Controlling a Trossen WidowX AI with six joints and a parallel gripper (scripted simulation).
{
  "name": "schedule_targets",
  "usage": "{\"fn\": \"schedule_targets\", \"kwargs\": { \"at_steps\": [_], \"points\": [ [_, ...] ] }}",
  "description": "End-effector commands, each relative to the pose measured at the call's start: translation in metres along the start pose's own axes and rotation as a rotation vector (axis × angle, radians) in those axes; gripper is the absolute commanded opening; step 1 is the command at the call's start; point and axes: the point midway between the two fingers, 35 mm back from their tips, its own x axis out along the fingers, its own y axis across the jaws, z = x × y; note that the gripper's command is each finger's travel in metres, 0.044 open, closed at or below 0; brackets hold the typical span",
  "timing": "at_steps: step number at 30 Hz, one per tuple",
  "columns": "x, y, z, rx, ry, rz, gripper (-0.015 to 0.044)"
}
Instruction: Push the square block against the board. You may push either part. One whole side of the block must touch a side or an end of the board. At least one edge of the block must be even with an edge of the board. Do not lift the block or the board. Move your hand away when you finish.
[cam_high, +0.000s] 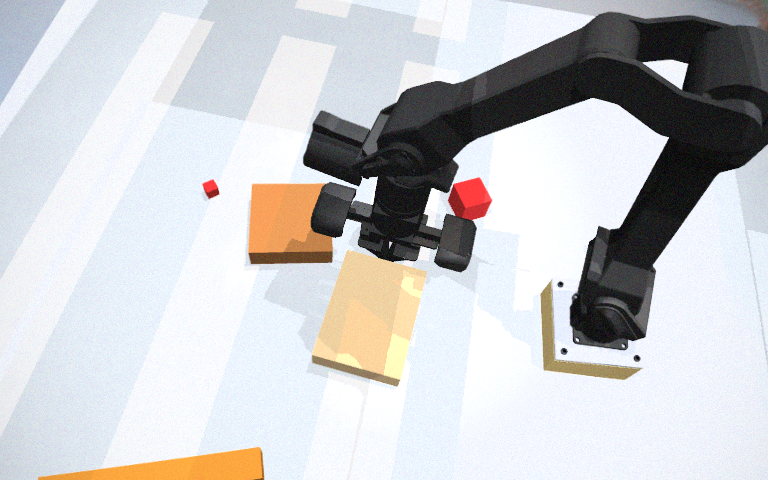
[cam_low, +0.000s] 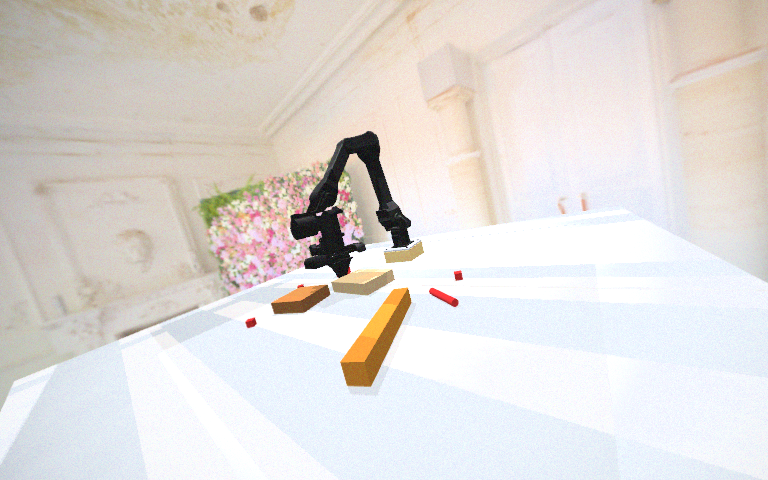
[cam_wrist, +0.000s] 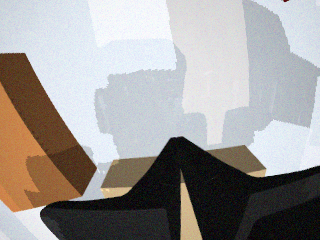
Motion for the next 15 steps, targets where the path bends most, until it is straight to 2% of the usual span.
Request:
{"fn": "schedule_targets", "kwargs": {
  "at_steps": [1, 15],
  "points": [
    [0.0014, -0.0024, -0.0042, -0.003, 0.014, -0.007, 0.0000],
    [0.0014, -0.0021, -0.0016, -0.003, 0.014, -0.007, 0.0000]
  ]
}}
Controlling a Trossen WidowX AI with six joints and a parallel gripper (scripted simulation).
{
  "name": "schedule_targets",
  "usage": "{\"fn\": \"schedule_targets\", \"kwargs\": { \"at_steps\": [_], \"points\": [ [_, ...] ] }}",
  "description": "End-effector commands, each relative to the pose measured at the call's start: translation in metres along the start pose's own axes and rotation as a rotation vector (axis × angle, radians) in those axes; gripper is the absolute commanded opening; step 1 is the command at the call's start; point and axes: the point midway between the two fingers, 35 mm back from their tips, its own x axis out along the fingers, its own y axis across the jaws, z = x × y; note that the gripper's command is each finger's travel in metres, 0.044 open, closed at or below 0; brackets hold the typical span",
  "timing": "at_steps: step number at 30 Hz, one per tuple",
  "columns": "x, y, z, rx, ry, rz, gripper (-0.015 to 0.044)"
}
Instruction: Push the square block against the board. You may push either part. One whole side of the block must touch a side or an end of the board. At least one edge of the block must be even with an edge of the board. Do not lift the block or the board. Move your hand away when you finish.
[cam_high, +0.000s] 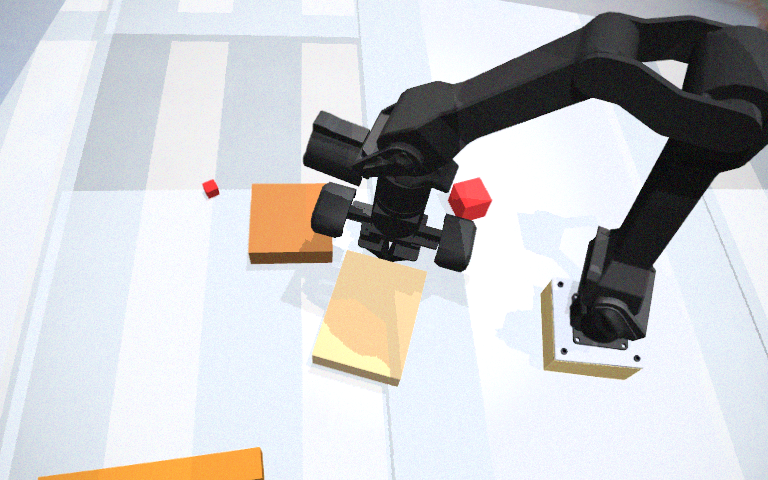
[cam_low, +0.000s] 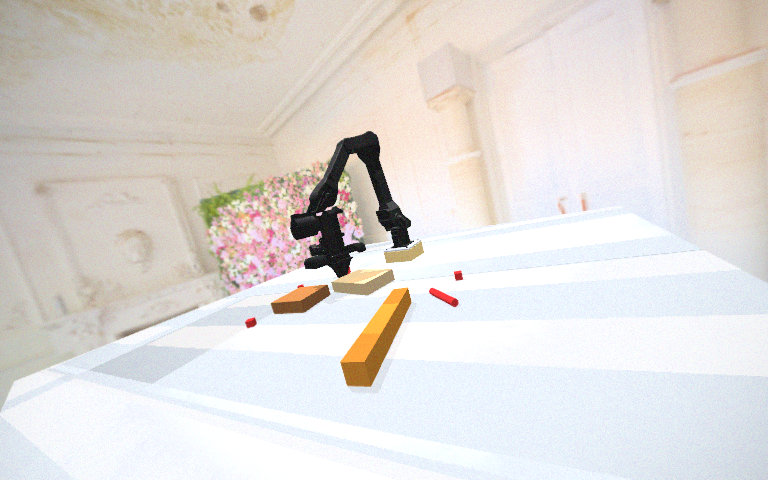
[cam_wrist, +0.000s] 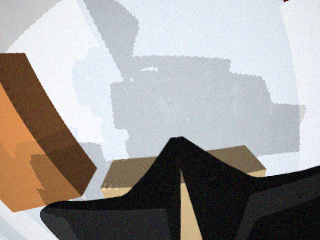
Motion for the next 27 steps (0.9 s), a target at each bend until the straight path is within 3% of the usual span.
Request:
{"fn": "schedule_targets", "kwargs": {
  "at_steps": [1, 27],
  "points": [
    [0.001, -0.002, 0.000, -0.003, 0.013, -0.007, 0.0000],
    [0.002, 0.000, 0.042, -0.003, 0.010, -0.007, 0.0000]
  ]
}}
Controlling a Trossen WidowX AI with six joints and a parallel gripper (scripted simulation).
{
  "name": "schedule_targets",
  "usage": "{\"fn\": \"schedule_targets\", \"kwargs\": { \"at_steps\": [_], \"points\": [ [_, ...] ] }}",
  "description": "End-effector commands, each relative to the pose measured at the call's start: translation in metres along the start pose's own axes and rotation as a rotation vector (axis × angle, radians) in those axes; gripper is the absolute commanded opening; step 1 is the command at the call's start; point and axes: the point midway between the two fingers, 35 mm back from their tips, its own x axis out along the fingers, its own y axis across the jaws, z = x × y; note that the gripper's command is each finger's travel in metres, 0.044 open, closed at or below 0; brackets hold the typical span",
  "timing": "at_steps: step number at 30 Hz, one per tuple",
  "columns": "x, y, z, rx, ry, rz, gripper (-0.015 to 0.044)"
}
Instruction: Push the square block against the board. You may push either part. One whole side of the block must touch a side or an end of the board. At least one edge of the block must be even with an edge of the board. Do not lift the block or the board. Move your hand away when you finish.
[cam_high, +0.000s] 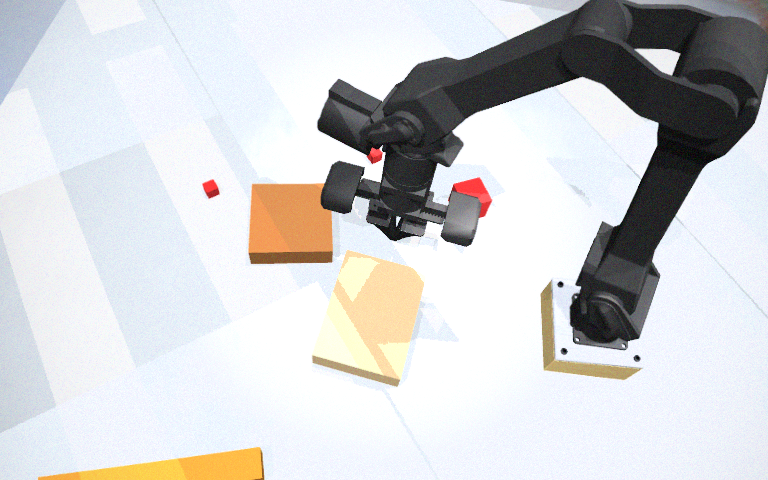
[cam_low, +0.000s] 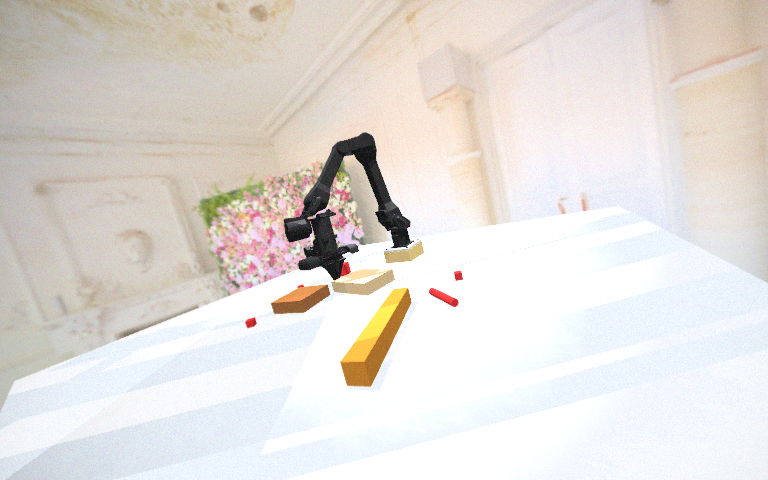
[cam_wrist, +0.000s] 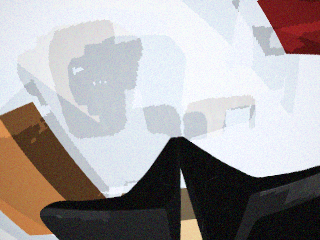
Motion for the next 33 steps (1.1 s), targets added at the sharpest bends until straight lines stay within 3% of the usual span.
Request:
{"fn": "schedule_targets", "kwargs": {
  "at_steps": [1, 4, 9, 16, 33],
  "points": [
    [0.000, 0.000, 0.007, -0.003, 0.003, -0.001, 0.0000],
    [-0.003, 0.000, 0.005, 0.000, 0.000, 0.000, 0.0000],
    [-0.055, 0.000, 0.005, -0.003, 0.003, -0.001, 0.0000],
    [-0.055, -0.001, 0.004, -0.026, 0.003, -0.001, 0.0000],
    [-0.059, -0.028, -0.030, -0.611, 0.006, -0.002, 0.0000]
  ]
}}
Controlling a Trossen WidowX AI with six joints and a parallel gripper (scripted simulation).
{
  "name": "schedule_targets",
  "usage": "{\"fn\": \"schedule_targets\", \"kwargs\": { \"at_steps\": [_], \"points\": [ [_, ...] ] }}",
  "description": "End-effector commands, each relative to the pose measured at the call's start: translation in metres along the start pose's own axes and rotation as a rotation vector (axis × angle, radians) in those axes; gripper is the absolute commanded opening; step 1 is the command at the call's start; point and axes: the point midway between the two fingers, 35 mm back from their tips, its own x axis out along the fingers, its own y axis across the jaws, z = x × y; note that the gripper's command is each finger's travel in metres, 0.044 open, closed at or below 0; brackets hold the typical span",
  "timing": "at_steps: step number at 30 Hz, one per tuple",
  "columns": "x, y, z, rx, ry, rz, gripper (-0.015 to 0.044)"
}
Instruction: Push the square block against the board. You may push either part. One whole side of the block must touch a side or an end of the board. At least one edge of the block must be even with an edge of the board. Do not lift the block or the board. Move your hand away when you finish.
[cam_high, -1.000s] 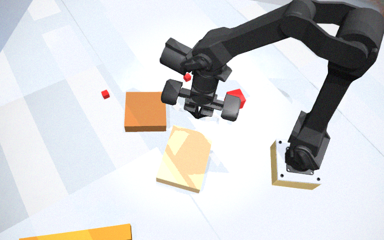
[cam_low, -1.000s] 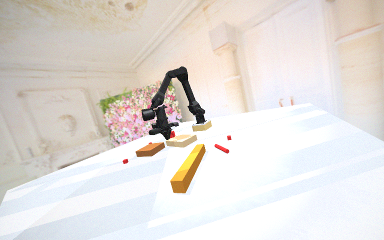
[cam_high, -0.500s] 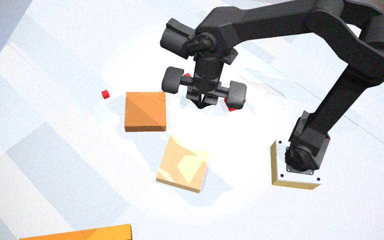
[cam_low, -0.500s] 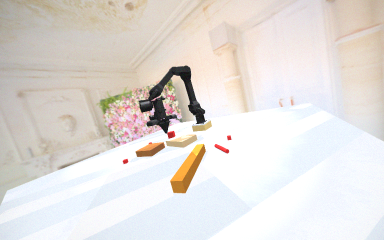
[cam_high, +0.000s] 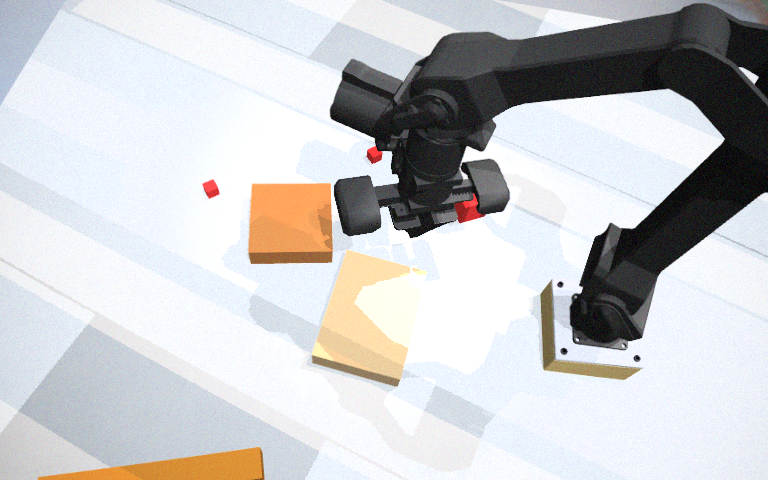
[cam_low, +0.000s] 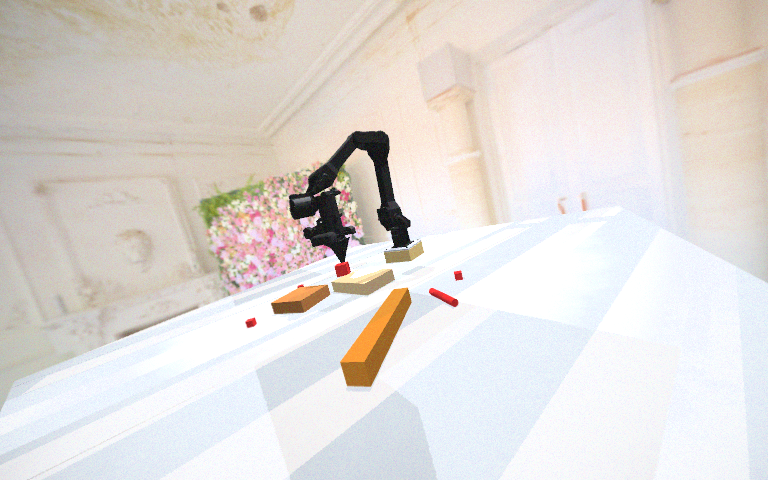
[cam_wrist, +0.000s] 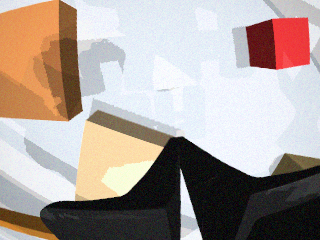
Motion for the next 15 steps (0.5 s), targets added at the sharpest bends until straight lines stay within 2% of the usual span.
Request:
{"fn": "schedule_targets", "kwargs": {
  "at_steps": [1, 15],
  "points": [
    [-0.001, -0.004, -0.011, -0.155, -0.002, -0.001, 0.0000],
    [0.000, -0.016, -0.043, -0.642, 0.001, -0.002, 0.0000]
  ]
}}
